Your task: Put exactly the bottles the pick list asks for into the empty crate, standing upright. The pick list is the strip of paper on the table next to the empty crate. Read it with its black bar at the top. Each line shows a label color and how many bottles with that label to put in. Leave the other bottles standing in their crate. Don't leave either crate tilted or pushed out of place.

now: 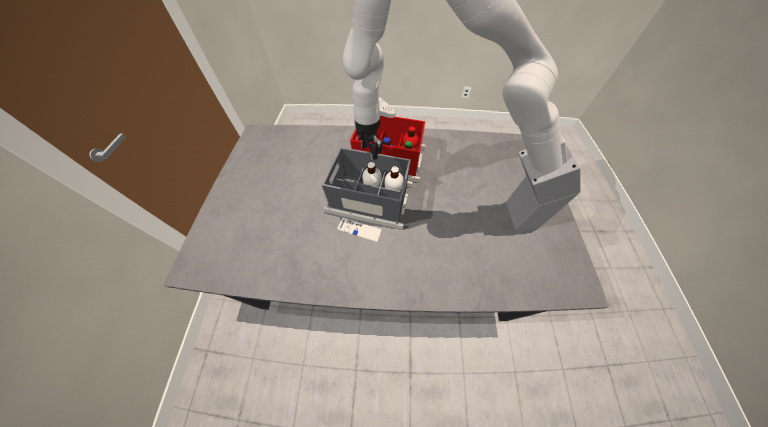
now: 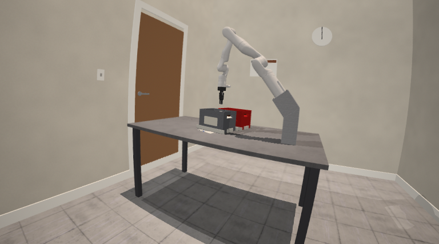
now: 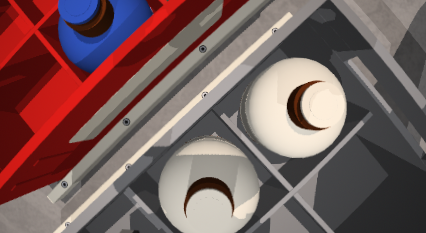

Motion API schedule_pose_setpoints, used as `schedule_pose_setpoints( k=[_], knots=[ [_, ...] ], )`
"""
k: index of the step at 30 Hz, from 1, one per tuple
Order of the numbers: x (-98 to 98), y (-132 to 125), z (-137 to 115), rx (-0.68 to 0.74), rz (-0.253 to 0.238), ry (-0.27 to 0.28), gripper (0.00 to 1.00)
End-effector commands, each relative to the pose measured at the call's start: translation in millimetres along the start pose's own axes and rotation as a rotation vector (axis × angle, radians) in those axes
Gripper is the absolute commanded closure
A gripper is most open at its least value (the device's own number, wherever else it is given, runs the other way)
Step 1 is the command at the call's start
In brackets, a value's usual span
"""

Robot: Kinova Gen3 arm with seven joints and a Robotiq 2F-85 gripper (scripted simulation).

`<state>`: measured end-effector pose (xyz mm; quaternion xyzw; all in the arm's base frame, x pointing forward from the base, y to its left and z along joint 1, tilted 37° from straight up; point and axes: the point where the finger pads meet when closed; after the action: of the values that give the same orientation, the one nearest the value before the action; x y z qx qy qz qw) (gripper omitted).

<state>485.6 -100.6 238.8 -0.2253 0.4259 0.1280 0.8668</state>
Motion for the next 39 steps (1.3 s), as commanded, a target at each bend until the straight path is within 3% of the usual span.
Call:
schedule_pose_setpoints(
  k=[1,34,39],
  knots=[
    [-0.5,0,0,0.0,-0.001,-0.001,0.33],
    [-0.4,-86,-115,0.0,-0.001,0.0,0.33],
    [-0.4,-89,-118,0.0,-0.001,0.0,0.33]
  ],
)
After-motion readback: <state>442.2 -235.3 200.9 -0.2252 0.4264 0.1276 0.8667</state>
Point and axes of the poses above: the point where the finger pads meet when closed, its own x axis out along the fingers, its own y axis across the jaws, z = x × y, and after that the axes turned 4 degrees about x, right-handed
